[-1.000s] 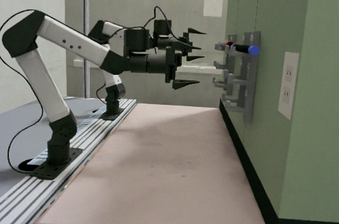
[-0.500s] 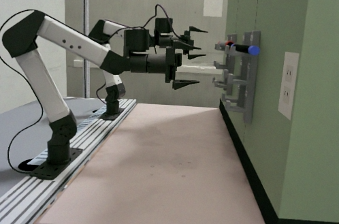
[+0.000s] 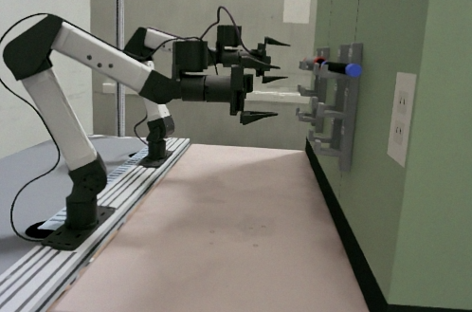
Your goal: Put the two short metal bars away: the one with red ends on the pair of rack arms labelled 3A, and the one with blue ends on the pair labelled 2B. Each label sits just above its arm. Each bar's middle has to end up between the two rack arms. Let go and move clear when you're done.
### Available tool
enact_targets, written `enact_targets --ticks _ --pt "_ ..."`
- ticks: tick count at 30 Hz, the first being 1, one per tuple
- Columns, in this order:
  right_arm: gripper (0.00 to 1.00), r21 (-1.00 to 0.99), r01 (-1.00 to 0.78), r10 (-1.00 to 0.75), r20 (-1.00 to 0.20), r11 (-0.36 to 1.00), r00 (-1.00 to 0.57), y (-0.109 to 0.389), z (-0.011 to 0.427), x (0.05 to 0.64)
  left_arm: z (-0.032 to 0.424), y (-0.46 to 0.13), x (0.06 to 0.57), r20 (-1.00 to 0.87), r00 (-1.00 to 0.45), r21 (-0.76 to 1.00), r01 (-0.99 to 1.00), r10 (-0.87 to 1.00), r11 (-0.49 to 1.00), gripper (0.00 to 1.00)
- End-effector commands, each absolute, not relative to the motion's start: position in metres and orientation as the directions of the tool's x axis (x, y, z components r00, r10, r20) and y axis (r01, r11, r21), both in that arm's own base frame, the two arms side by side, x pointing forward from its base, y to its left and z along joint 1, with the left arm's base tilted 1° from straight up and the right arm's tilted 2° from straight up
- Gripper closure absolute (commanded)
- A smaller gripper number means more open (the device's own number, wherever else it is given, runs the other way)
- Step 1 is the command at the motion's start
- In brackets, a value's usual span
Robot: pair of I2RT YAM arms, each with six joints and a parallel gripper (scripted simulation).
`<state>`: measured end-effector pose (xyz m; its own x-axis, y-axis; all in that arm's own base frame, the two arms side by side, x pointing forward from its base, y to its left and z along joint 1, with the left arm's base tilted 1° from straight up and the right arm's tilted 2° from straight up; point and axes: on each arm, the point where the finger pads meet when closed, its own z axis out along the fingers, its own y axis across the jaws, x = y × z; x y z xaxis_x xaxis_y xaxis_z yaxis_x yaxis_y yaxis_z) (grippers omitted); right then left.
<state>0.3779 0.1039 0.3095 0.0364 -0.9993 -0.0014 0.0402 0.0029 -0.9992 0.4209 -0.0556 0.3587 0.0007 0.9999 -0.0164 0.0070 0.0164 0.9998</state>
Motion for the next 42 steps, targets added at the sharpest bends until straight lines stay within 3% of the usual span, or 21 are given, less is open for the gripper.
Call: enact_targets --ticks 1,42 --pt "0.0 -1.0 0.025 -0.999 0.01 -0.009 0.037 0.106 0.299 0.377 0.367 -0.052 0.424 -0.013 -0.005 1.0 -0.001 1.0 0.013 0.0" --pt "0.0 -1.0 0.025 -0.999 0.01 -0.009 0.037 0.106 0.299 0.377 0.373 -0.052 0.461 -0.013 -0.005 1.0 -0.001 1.0 0.013 0.0"
